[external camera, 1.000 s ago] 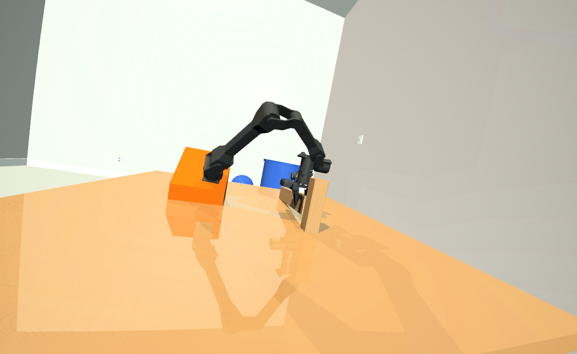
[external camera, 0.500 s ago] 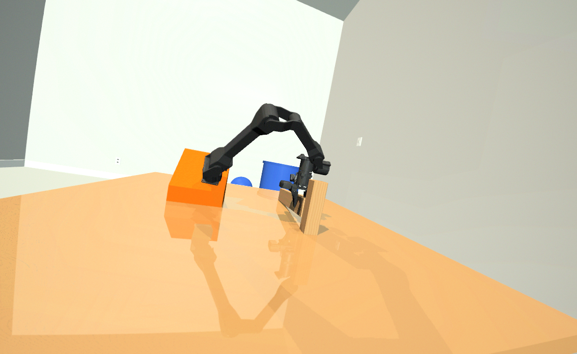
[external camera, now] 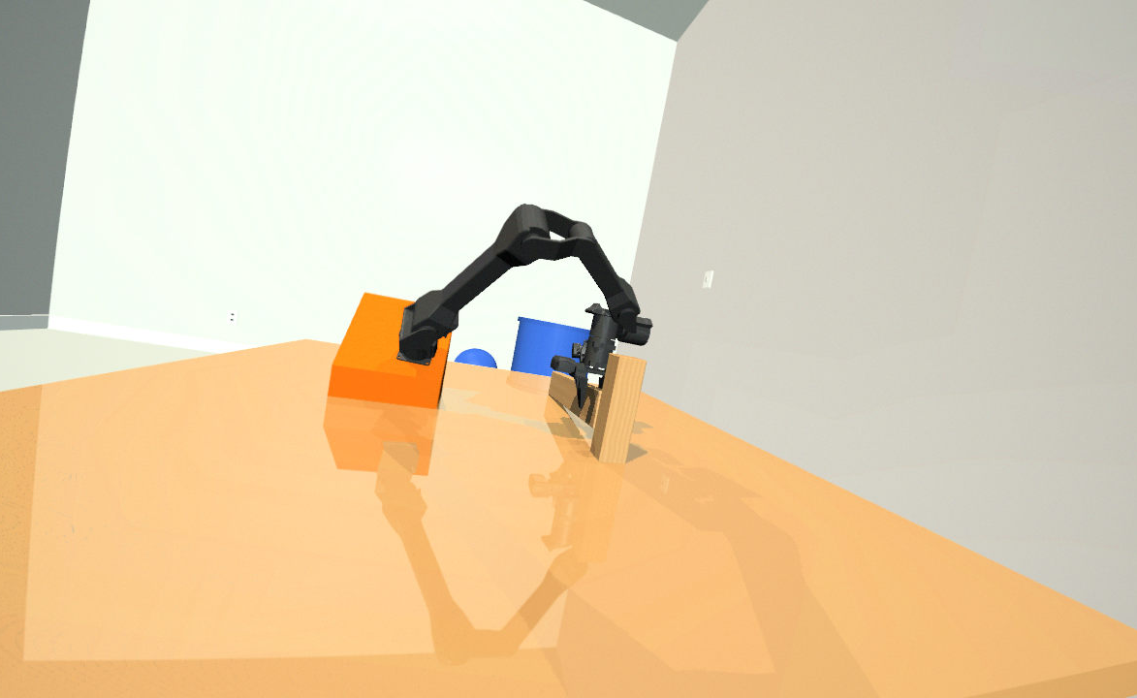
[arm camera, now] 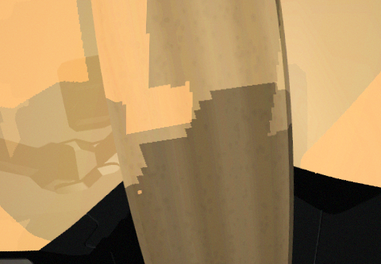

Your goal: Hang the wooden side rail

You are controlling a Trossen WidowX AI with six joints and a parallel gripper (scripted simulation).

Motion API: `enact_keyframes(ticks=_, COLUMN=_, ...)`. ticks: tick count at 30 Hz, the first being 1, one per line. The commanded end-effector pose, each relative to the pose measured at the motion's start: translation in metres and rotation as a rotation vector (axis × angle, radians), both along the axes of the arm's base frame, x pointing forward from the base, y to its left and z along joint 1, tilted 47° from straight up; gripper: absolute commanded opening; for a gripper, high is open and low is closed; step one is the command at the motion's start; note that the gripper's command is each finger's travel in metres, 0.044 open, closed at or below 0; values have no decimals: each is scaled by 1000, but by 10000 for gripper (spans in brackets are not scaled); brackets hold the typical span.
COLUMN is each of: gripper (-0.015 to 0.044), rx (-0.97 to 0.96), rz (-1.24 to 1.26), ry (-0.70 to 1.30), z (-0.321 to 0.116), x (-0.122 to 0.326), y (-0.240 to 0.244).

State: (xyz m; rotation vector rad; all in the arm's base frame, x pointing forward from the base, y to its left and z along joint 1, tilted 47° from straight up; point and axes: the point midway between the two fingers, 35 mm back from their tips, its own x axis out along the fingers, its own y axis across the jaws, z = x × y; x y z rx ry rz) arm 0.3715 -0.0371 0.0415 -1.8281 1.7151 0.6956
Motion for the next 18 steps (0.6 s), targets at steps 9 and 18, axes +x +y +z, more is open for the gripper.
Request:
enact_keyframes(ticks=9, gripper=0, rx=0, rz=10, ry=-6, z=4, x=1, y=2)
enact_keyframes(ticks=18, gripper=0, rx=0, rz=10, ry=-6, z=4, x=1, y=1)
